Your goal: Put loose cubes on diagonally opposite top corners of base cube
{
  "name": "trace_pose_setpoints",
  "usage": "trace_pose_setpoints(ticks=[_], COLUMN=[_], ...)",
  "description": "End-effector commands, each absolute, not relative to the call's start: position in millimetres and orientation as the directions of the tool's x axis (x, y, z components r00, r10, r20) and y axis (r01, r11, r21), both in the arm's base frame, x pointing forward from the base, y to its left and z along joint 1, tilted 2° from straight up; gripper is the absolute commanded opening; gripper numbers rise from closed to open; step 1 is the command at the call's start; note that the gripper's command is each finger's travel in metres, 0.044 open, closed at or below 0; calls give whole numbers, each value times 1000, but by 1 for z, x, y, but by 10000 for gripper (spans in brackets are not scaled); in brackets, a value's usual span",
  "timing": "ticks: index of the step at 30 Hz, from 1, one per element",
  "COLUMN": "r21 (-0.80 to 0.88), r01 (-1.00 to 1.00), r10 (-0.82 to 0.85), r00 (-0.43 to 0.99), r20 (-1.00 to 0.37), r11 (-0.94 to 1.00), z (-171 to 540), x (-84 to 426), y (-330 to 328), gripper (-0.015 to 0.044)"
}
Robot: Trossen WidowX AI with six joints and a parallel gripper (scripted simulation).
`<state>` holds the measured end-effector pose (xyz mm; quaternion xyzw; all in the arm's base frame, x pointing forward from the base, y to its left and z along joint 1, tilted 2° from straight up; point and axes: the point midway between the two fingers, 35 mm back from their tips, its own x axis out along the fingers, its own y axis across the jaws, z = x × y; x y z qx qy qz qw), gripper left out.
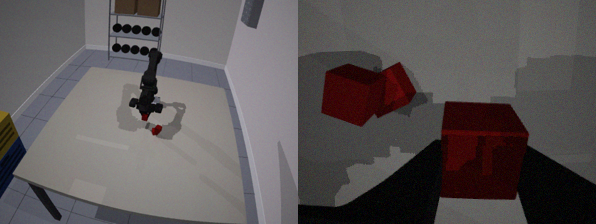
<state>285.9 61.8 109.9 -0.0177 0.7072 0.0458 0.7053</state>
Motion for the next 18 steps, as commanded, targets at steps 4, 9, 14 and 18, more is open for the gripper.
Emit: trace_pose_setpoints(ticks=[4,9,14,18], r21=[43,39,32,25], r01=[-354,-537,-698,-805], r10=[46,45,43,41], r00=[0,-1,-1,-2], r20=[-999,-999,-999,-999], r11=[934,843,716,592], z=[110,109,108,107], x=[283,281,279,277], y=[75,83,92,98], gripper=[105,105,105,105])
